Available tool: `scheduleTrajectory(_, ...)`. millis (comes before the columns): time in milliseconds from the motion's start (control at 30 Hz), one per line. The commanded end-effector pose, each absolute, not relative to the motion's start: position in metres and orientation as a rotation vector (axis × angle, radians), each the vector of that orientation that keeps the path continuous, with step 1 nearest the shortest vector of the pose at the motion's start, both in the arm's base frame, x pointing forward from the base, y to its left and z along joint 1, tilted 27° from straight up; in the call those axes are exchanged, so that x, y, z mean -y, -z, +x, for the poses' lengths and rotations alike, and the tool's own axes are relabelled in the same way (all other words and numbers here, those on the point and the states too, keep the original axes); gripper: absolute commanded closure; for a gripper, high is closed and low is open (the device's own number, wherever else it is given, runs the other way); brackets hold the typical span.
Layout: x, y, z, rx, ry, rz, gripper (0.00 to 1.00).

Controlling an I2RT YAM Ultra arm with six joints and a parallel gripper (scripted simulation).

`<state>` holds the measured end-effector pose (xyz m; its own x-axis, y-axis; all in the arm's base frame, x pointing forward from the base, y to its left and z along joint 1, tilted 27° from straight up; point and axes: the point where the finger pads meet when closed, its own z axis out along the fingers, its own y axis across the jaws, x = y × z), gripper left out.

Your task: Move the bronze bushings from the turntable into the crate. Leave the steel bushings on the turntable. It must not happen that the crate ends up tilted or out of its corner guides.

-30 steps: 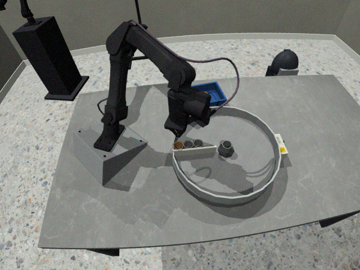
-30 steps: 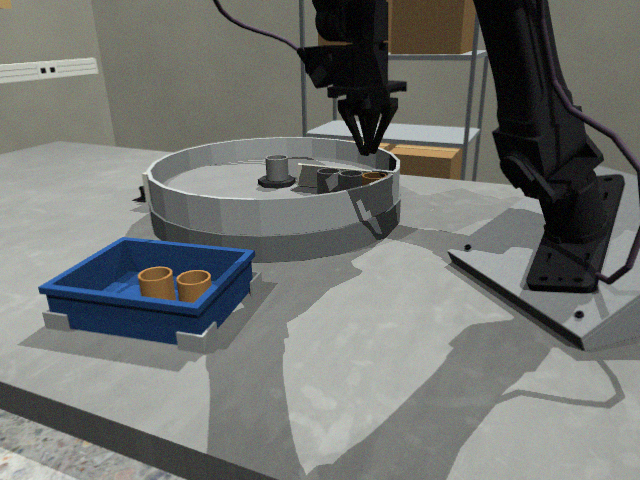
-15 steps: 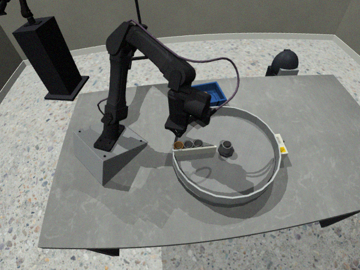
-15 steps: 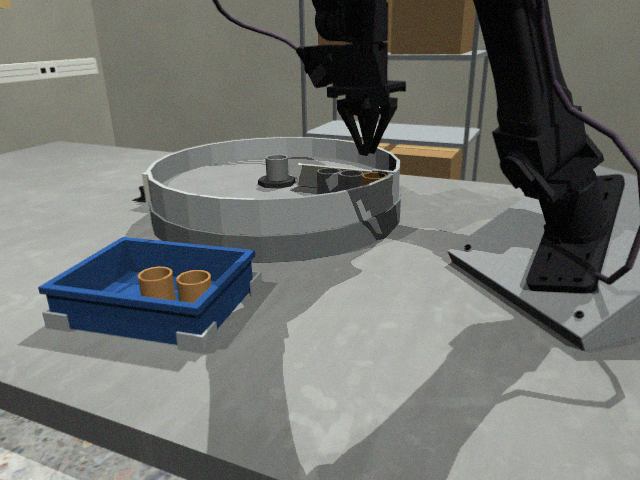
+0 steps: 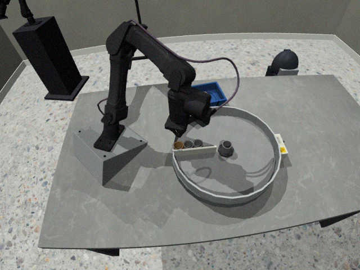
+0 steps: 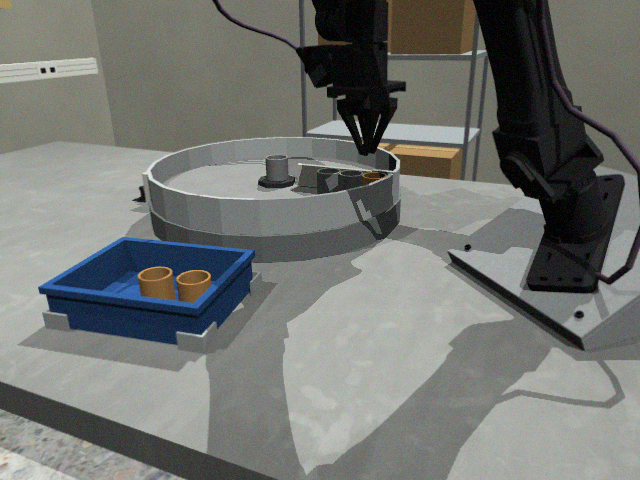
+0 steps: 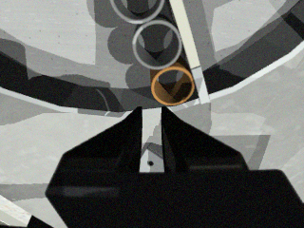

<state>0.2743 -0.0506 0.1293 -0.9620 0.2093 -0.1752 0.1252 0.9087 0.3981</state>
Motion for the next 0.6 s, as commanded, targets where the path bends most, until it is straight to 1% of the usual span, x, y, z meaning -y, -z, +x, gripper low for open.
scheduleTrajectory(0,0.0574,-0.1423,0.2798,-2.801,-0.544,0.249,0.85)
scheduleTrajectory(267,0.0641,-0.1344,0.2834,-2.820,-0.557,0.253,0.85)
scheduleTrajectory(567,0.0637,-0.1403,0.2825,-2.804,-0.543,0.251,0.85)
